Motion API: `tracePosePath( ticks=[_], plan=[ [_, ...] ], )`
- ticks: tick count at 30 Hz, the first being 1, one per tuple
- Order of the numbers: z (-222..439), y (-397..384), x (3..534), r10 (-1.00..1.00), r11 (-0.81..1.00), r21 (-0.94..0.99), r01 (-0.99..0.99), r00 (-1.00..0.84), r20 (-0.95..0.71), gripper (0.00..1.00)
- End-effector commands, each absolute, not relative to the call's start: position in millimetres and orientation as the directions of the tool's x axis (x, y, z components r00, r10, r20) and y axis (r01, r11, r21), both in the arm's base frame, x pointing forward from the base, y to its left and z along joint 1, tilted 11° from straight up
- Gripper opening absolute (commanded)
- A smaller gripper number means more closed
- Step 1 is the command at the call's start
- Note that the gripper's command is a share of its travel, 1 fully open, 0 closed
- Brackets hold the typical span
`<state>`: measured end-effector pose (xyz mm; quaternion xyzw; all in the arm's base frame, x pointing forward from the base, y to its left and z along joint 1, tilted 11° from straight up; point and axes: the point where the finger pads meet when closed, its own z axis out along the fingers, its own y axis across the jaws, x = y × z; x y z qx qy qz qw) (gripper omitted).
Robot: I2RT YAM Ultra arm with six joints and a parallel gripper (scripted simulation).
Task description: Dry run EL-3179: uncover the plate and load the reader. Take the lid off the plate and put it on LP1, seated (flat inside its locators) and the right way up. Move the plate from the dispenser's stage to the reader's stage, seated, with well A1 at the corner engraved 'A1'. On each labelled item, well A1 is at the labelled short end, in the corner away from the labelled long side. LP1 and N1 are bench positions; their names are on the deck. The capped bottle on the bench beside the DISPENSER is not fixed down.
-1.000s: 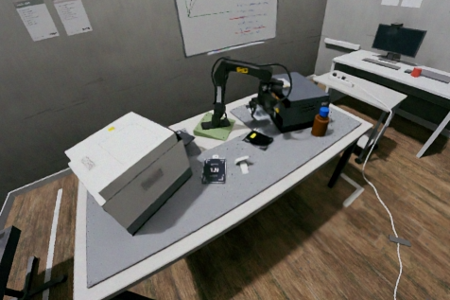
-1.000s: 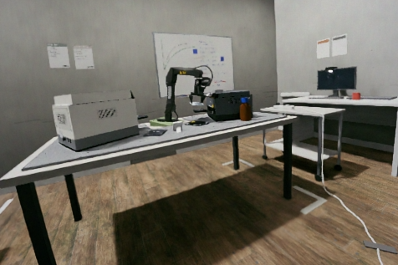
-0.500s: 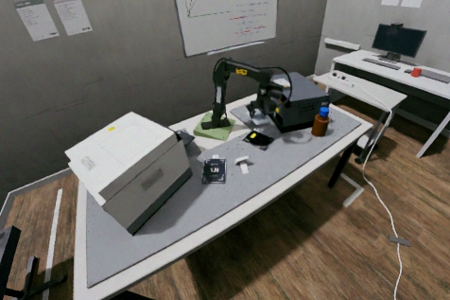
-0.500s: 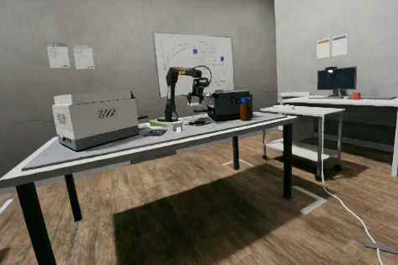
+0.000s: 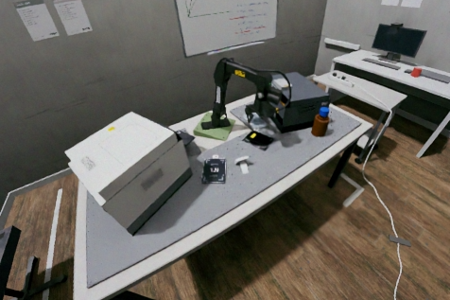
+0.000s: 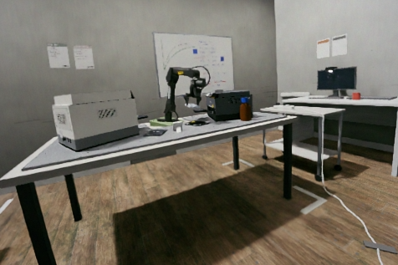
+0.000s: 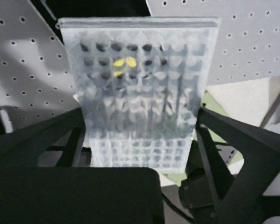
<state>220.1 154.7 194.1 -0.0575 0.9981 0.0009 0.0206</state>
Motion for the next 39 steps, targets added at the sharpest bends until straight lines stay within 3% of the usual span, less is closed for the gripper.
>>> tracePosePath(
  ticks=[1,5,7,39],
  plan=[
    [204,156,228,-0.152,0.988,0.017,-0.154,-0.986,-0.064,0.86],
    [213,148,237,-0.149,0.987,0.036,-0.155,-0.982,-0.118,0.86],
    [202,143,238,-0.171,0.985,0.017,-0.172,-0.984,-0.056,0.86],
    [199,76,273,-0.242,0.969,0.025,-0.244,-0.968,-0.059,0.86]
  ],
)
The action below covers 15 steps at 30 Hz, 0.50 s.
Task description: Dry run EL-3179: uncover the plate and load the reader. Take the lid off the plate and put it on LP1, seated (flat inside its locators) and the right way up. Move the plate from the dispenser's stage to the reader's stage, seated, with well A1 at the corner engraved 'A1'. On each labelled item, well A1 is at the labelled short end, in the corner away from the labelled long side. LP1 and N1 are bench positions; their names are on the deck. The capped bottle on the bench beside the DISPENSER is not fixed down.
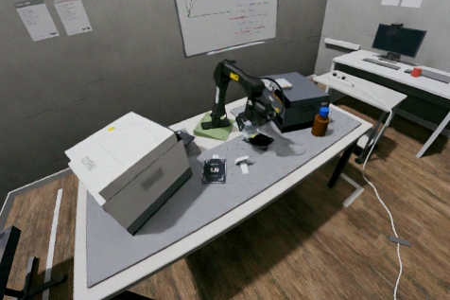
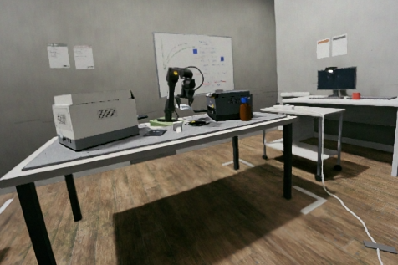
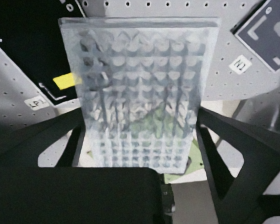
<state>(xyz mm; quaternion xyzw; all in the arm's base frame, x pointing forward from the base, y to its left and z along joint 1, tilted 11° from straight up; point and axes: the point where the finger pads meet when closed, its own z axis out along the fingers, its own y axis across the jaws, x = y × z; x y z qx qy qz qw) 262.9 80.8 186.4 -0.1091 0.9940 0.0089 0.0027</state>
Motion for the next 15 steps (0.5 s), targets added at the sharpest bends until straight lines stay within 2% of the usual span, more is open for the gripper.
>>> tracePosePath(
  ticks=[1,15],
  plan=[
    [200,73,275,-0.242,0.969,0.022,-0.244,-0.968,-0.067,0.86],
    [194,43,282,-0.278,0.96,0.034,-0.279,-0.96,-0.046,0.86]
  ],
)
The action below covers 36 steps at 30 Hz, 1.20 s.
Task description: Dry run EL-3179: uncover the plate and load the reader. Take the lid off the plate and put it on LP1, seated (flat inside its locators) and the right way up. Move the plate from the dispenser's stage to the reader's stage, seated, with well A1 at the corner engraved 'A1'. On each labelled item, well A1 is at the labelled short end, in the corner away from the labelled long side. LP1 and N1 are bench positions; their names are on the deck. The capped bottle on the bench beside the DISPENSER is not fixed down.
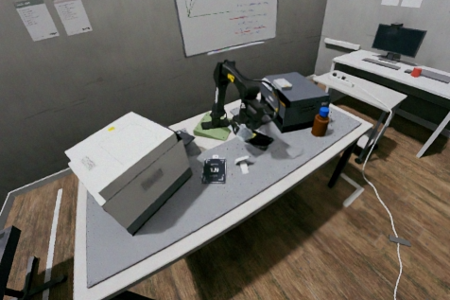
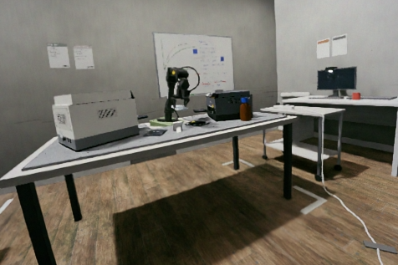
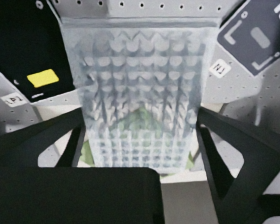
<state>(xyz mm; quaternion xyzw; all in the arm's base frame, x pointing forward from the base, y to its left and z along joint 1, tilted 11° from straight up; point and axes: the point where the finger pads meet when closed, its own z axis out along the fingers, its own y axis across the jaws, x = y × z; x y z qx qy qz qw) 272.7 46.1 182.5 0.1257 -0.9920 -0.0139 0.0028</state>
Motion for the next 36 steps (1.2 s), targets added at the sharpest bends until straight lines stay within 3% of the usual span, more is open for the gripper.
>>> tracePosePath(
  ticks=[1,36],
  plan=[
    [195,40,284,-0.278,0.96,0.033,-0.28,-0.959,-0.052,0.86],
    [190,-44,289,-0.347,0.936,0.041,-0.35,-0.936,-0.068,0.86]
  ],
)
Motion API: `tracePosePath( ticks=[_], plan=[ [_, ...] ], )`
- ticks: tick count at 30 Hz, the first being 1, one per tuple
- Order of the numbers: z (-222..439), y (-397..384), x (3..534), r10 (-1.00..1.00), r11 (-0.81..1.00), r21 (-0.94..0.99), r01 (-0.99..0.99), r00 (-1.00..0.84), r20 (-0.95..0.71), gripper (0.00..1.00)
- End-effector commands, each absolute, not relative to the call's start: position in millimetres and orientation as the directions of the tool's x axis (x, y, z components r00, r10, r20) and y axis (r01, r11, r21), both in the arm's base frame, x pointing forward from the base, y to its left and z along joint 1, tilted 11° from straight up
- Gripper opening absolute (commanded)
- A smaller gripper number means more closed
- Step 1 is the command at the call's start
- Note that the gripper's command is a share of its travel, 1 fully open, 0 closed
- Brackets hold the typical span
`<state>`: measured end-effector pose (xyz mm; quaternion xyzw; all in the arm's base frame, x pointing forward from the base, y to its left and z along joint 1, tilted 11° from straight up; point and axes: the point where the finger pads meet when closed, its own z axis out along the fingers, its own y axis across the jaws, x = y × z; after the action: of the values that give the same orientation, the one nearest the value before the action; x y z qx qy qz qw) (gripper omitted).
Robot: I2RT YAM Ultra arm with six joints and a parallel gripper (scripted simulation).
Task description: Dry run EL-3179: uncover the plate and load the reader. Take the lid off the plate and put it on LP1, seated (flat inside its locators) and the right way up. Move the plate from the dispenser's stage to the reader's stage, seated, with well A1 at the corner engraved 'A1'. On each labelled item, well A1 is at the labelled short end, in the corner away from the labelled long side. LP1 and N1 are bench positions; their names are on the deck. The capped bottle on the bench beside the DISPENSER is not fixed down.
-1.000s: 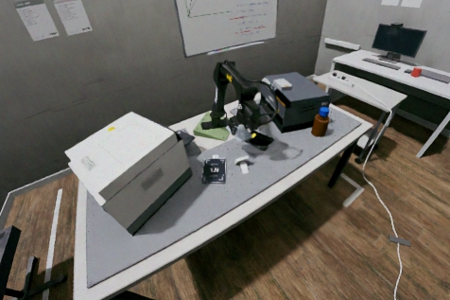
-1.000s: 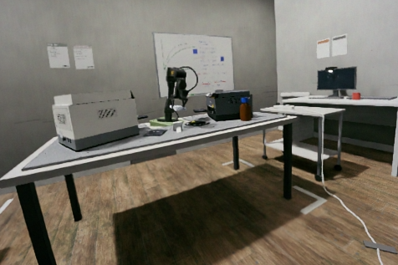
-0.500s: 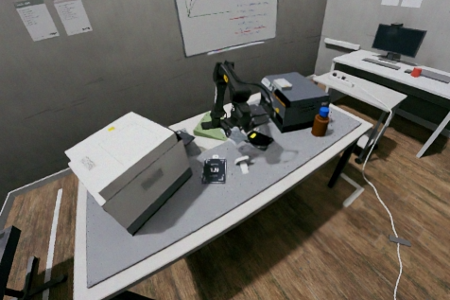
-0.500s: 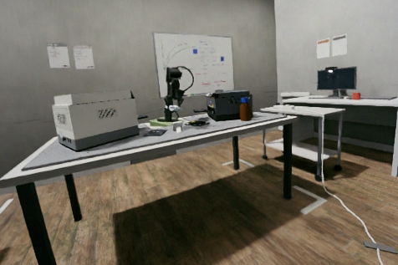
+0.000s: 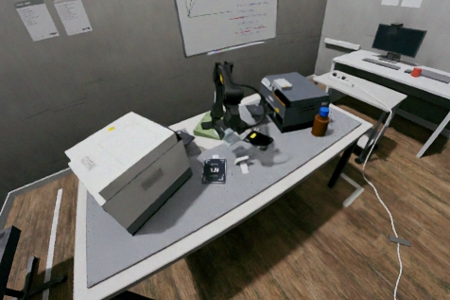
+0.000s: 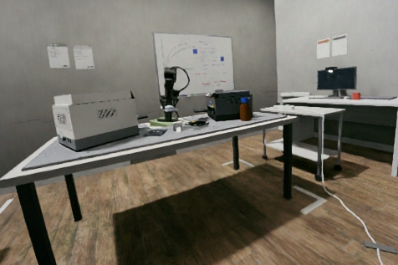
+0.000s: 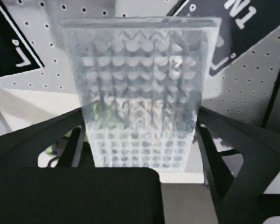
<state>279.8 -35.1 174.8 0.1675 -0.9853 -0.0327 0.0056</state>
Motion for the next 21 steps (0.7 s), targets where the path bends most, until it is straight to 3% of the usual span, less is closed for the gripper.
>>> tracePosePath(
  ticks=[1,21],
  plan=[
    [188,-46,289,-0.356,0.932,0.05,-0.359,-0.932,-0.06,0.86],
    [181,-94,280,-0.396,0.914,0.065,-0.399,-0.916,-0.065,0.86]
  ],
)
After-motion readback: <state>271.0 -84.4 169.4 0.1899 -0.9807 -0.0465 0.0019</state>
